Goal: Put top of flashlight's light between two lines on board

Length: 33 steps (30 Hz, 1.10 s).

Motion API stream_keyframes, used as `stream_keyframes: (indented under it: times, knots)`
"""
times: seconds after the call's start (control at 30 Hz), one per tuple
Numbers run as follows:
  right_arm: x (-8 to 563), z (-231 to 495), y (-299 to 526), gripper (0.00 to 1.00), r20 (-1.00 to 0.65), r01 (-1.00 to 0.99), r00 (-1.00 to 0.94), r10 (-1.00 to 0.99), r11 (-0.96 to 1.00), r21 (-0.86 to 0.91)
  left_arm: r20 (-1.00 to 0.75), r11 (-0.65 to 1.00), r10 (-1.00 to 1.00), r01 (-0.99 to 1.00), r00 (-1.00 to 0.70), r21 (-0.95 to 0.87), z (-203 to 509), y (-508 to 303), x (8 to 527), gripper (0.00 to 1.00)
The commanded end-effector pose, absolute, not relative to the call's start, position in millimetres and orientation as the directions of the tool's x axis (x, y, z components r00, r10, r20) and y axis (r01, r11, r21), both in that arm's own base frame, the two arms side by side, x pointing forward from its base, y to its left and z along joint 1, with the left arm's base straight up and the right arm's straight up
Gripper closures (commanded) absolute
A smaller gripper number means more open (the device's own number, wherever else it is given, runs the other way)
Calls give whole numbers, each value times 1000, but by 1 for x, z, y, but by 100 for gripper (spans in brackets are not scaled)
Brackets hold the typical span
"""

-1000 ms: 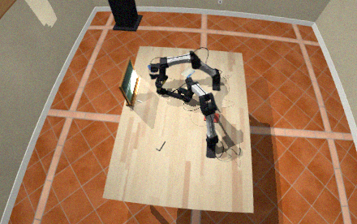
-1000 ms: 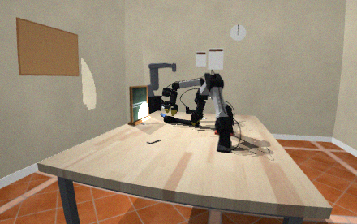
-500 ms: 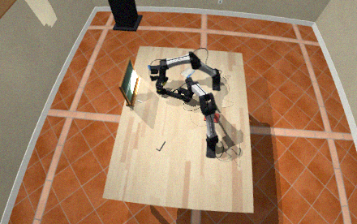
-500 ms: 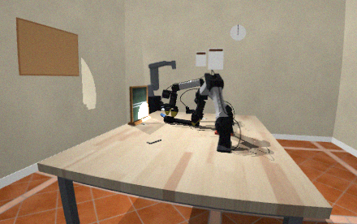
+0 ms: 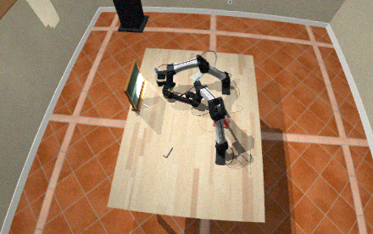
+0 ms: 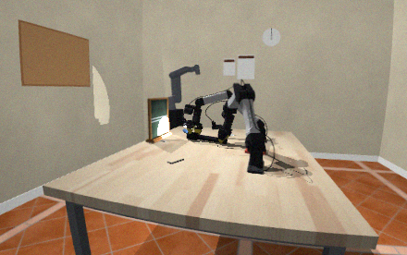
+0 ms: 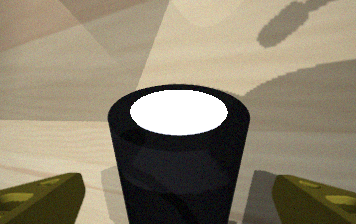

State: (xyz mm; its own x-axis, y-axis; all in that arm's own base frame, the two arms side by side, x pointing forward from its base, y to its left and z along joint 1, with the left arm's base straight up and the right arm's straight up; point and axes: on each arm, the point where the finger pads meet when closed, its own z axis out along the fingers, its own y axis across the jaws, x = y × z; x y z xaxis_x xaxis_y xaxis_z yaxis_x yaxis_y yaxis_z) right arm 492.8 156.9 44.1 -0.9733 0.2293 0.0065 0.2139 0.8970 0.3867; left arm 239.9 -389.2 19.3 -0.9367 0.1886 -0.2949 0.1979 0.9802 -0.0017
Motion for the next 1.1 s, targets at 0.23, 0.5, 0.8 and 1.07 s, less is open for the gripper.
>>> stream_keyframes:
  times: [0.23,0.5,0.8,1.07]
  knots:
    - [492,12,165,0,26,223,-973,230,903,368,-328,973,205,227,-922,-30,36,-395,239,70]
    - [496,15,158,50,25,237,-969,245,898,370,-328,973,205,227,-922,-30,36,-395,239,70]
    - [492,20,159,50,22,238,-970,241,931,278,-327,974,208,226,-922,-18,36,-393,239,70]
    - [493,23,160,50,25,243,-970,243,947,212,-323,974,209,226,-923,-14,36,-392,238,70]
